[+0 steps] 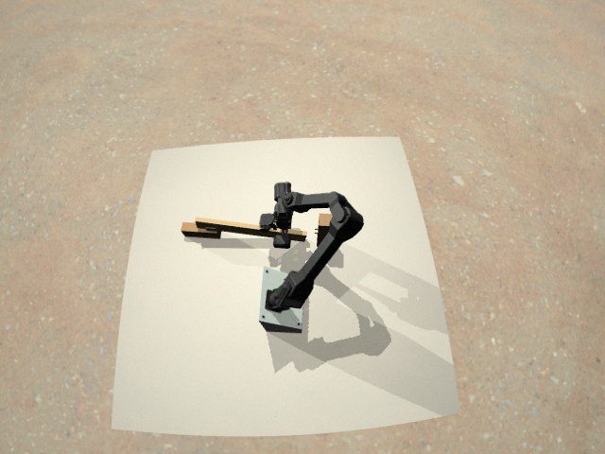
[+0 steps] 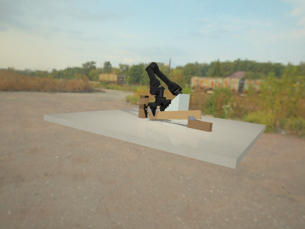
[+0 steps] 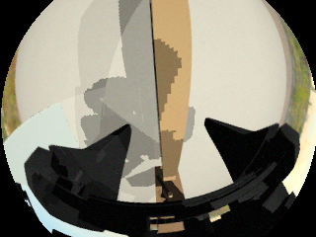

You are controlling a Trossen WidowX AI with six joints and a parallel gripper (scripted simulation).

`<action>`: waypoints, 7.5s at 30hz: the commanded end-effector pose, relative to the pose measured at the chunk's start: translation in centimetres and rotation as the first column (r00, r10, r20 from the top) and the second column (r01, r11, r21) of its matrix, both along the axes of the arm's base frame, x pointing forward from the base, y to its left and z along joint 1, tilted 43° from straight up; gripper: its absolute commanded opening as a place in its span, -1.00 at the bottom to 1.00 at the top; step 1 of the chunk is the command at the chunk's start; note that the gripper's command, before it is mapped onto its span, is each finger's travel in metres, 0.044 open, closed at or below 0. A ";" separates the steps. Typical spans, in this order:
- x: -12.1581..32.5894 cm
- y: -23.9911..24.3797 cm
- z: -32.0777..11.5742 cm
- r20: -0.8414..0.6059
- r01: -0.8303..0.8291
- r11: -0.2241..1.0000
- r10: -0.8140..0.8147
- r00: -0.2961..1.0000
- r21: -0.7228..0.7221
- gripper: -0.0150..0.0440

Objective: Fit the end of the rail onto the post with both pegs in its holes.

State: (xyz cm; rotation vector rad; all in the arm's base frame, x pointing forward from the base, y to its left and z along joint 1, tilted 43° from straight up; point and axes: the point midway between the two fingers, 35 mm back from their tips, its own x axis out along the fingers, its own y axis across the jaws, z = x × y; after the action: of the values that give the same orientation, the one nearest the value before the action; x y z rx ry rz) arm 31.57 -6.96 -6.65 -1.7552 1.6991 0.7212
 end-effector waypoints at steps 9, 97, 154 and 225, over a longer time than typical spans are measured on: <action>-0.2 -1.2 -1.0 -0.008 -0.002 1.000 0.002 1.000 -0.007 0.91; -0.2 0.8 1.0 -0.008 -0.002 1.000 0.002 1.000 -0.006 -0.49; -0.3 2.1 2.2 -0.008 -0.002 1.000 0.002 1.000 -0.005 -0.49; -0.3 0.8 3.5 -0.008 -0.002 1.000 0.002 1.000 -0.006 -0.49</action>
State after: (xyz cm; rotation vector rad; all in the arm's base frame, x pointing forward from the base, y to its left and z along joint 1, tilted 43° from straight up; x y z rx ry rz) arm 31.24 -6.07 -3.23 -1.7566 1.7083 0.7210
